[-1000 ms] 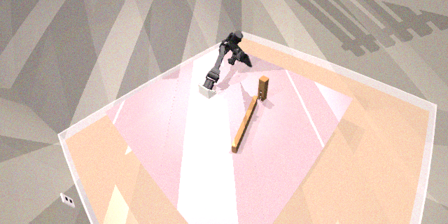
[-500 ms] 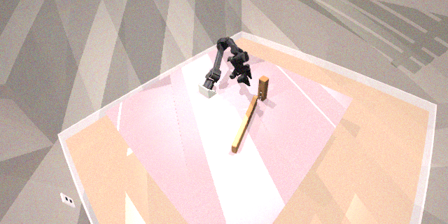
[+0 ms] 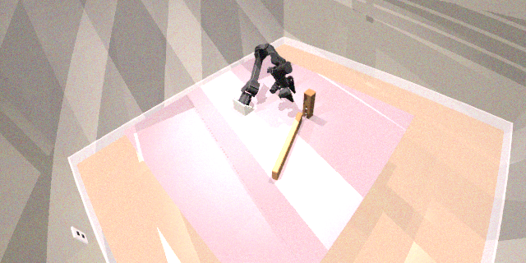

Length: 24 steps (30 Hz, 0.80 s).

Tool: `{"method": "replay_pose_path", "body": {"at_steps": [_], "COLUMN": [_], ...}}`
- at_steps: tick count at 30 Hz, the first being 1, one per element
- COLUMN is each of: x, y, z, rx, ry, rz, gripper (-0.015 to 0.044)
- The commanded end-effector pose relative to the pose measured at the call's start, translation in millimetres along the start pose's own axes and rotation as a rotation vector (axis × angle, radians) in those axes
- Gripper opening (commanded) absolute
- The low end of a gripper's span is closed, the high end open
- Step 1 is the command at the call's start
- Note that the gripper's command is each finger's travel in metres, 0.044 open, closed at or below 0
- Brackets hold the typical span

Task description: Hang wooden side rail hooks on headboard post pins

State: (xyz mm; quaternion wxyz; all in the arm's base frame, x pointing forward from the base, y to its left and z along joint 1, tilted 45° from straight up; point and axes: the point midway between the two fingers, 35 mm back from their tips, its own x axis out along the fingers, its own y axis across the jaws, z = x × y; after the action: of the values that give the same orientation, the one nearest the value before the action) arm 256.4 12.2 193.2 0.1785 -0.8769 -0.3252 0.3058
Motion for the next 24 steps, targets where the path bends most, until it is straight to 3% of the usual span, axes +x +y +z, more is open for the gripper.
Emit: {"method": "replay_pose_path", "body": {"at_steps": [1,24], "x": [0,5], "y": [0,26], "z": [0,-50], "rx": [0.003,-0.444], "ry": [0.002,-0.25], "rz": [-0.004,-0.195], "gripper": [0.044,0.044]}}
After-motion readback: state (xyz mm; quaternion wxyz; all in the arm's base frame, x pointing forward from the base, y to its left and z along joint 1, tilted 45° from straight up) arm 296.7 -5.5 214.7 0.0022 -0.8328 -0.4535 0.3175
